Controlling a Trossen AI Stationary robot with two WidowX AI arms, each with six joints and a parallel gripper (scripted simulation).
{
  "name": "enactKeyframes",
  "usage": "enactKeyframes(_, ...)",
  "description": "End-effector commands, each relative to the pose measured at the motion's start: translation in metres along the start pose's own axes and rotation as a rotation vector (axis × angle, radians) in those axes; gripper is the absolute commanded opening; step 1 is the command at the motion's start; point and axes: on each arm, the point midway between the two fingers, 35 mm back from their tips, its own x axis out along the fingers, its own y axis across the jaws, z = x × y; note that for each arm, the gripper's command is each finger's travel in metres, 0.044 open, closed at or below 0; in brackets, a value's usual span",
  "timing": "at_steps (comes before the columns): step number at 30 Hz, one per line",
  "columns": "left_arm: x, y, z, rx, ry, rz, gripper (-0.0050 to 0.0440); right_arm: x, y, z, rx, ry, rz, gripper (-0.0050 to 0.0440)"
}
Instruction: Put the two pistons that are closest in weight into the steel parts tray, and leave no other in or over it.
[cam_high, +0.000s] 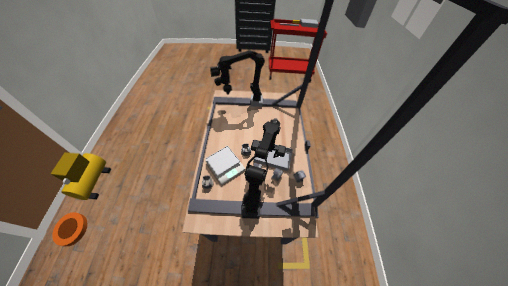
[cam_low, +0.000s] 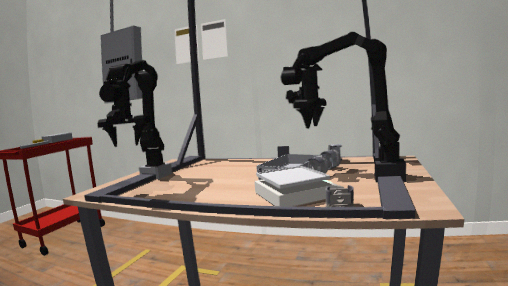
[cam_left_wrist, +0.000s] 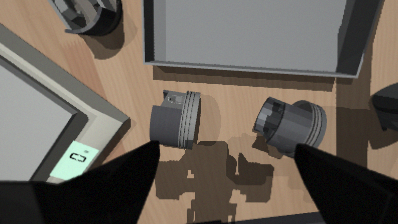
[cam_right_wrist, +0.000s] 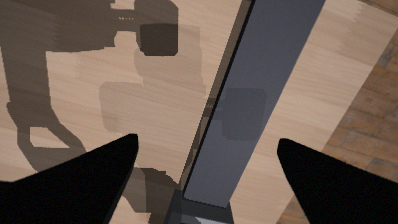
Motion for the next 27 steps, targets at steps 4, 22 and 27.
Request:
enactKeyframes(4,-0.008,0.034,0.008,-0.108,-0.03,-0.002,0.0378,-0.008,0.0,0.005,0.001,-0.032,0.002,0.04)
enactKeyframes(22,-0.007,0.114,-0.005,-0.365,-0.024,0.004,0.0378,-0.008,0.0,0.005,0.001,-0.032,0.002,0.04)
enactKeyframes(27,-0.007,0.137,-0.013,-0.45,-0.022,0.004,0.0378,-0.008,0.0,0.005,0.001,-0.032,0.002,0.04)
